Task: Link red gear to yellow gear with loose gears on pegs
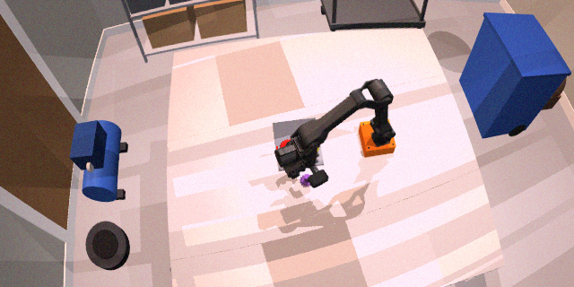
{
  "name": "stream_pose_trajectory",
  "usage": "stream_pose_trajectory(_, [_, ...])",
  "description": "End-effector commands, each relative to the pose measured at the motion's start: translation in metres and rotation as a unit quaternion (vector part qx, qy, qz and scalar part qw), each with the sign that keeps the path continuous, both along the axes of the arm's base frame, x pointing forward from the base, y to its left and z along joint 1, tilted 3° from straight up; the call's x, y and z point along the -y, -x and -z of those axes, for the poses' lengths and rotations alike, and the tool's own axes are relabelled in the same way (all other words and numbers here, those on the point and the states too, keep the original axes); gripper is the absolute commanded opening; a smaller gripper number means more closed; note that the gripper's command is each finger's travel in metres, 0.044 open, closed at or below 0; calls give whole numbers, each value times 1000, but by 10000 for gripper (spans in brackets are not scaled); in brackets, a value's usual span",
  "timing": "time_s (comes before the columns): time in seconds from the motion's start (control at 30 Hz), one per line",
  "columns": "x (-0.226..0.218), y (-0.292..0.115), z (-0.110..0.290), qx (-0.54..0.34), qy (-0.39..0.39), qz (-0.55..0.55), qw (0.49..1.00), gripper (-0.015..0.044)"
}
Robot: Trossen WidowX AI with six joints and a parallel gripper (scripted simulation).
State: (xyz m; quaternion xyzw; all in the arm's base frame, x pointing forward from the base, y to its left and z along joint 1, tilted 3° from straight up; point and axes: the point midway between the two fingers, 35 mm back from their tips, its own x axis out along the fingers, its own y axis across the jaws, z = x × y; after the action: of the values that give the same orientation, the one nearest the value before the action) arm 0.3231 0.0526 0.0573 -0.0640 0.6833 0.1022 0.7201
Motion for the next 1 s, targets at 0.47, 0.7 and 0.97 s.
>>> stream_pose_trajectory(0.47, [-3, 2, 32, -13, -1, 0, 1000, 440])
stream_pose_trajectory(0.7, [-3, 2, 42, -13, -1, 0, 1000, 440])
stream_pose_trajectory(0.97, [-3, 2, 43, -13, -1, 0, 1000, 440])
